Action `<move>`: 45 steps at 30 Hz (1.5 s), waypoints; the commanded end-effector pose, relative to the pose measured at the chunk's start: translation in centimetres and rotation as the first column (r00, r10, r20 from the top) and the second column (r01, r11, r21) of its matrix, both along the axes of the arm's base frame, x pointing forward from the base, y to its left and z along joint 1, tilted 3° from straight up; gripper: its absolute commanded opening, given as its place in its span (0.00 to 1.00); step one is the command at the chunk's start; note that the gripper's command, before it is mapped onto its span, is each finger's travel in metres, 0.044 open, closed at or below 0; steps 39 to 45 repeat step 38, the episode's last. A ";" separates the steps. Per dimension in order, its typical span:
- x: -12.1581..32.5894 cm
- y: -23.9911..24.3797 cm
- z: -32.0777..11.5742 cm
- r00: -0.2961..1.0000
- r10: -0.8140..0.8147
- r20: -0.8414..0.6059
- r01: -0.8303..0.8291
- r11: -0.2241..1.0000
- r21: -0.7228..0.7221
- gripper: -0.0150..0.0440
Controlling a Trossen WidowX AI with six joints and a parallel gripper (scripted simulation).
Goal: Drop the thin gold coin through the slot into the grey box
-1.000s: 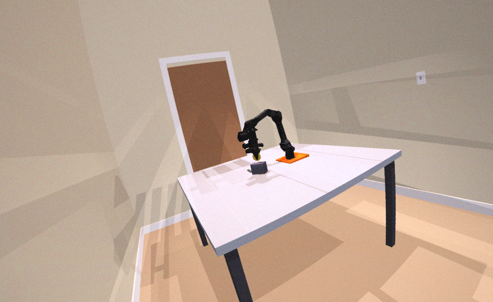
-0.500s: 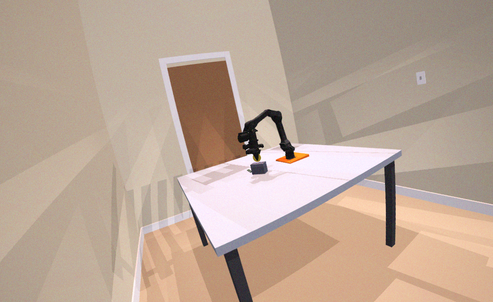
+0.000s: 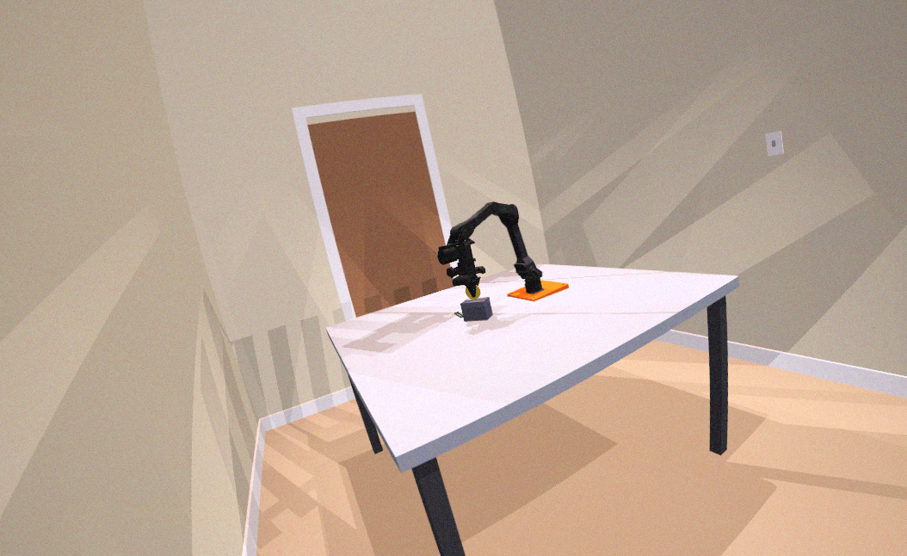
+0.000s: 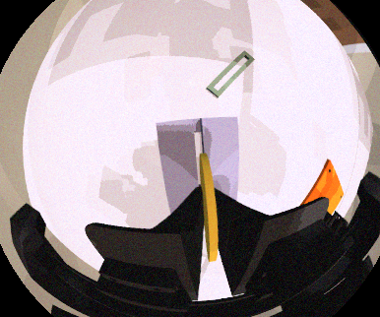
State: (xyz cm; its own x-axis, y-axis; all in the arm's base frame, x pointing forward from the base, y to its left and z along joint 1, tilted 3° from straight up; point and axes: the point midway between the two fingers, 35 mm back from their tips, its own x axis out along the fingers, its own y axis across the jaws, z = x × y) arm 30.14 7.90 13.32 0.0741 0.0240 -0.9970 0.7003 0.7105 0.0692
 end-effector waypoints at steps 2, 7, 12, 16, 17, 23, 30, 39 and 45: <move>0.0 0.0 0.0 1.000 0.000 0.001 0.000 1.000 0.000 0.39; 0.0 0.0 0.0 1.000 0.000 0.001 0.000 1.000 0.000 0.53; 0.0 0.0 0.0 1.000 0.000 0.001 0.000 1.000 0.000 0.53; 0.0 0.0 0.3 1.000 0.000 0.000 0.000 1.000 0.000 0.62; 0.0 0.0 0.5 1.000 0.000 0.000 0.000 1.000 0.000 0.66; -0.1 0.0 1.8 1.000 0.000 0.000 0.000 1.000 0.000 0.93; -0.9 -0.2 6.1 1.000 0.000 -0.004 0.000 1.000 0.000 1.00; -0.9 -0.2 6.1 1.000 0.000 -0.004 0.000 1.000 0.000 1.00; -0.9 -0.2 6.1 1.000 0.000 -0.004 0.000 1.000 0.000 1.00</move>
